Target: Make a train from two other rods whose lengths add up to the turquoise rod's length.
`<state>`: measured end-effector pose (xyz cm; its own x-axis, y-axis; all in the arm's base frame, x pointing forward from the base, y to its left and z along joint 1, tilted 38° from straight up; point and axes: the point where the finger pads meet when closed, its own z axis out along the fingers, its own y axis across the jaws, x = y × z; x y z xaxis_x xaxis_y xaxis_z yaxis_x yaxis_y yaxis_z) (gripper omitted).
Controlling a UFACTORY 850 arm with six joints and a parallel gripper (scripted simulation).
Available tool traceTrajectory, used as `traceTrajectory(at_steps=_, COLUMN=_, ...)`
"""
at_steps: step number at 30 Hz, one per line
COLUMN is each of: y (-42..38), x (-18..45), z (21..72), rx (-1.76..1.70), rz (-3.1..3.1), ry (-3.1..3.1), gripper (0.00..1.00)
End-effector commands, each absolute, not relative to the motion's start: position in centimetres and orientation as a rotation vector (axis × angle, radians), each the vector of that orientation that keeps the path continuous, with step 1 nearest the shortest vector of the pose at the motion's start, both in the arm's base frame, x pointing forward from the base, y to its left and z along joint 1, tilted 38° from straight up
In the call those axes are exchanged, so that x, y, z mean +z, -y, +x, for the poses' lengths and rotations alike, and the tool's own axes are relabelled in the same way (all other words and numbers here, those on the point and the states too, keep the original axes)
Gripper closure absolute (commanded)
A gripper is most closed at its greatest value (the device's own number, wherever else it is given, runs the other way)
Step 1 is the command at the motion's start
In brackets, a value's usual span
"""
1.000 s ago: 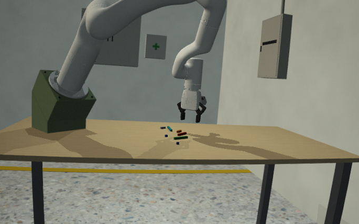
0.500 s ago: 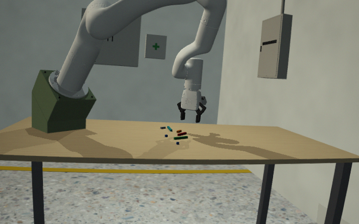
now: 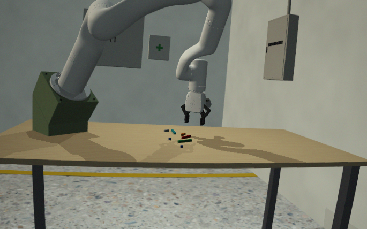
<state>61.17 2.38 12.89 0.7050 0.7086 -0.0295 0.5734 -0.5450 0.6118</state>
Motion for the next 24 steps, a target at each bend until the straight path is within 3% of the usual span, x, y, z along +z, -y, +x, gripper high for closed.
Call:
traceTrajectory(at_steps=1, y=-2.4, x=13.0, z=61.2, rx=0.296, rz=2.309, ry=-0.974, gripper=0.00)
traceTrajectory(at_steps=17, y=-2.3, x=13.0, z=61.2, rx=0.297, rz=2.309, ry=-0.974, gripper=0.00)
traceTrajectory(at_steps=24, y=2.0, x=15.2, z=60.9, rx=0.297, rz=2.310, ry=-0.974, gripper=0.00)
